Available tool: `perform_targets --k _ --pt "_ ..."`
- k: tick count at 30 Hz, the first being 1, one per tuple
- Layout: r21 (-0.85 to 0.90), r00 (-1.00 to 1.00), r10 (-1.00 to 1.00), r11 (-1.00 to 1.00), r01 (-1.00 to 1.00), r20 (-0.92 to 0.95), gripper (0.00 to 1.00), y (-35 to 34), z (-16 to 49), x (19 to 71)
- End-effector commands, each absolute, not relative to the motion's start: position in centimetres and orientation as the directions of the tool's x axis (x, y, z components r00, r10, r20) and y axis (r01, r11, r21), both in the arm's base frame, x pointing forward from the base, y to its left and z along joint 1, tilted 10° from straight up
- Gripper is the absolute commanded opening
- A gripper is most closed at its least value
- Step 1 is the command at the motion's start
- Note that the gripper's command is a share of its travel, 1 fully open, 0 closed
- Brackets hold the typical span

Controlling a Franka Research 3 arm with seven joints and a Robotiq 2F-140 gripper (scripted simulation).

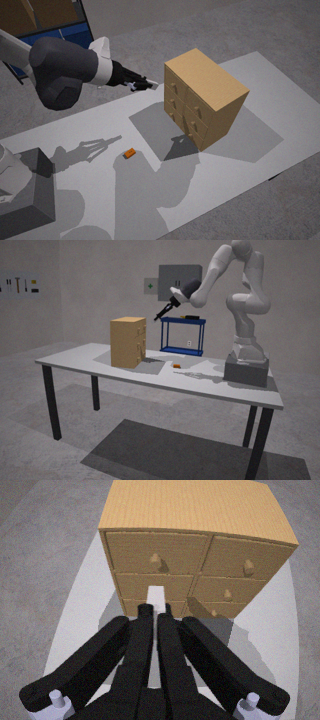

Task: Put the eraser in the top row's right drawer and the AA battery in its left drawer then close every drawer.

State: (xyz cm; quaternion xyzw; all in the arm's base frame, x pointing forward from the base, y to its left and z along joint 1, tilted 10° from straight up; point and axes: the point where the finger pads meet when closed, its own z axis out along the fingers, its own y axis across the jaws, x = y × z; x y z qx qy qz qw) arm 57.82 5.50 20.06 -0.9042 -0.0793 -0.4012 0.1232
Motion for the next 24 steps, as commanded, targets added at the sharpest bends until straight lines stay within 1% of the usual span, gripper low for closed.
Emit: perform_targets --k 1,14,24 --pt "-0.172 0.684 0.038 -0.957 0.235 0.728 0.0 5.5 20.0 57.0" --pt "-0.172 0.684 0.038 -0.957 0.235 0.728 0.0 4.6 22.8 55.2" --pt "-0.171 0.684 0.038 -0.957 0.235 0.728 0.0 4.4 23.4 54.8"
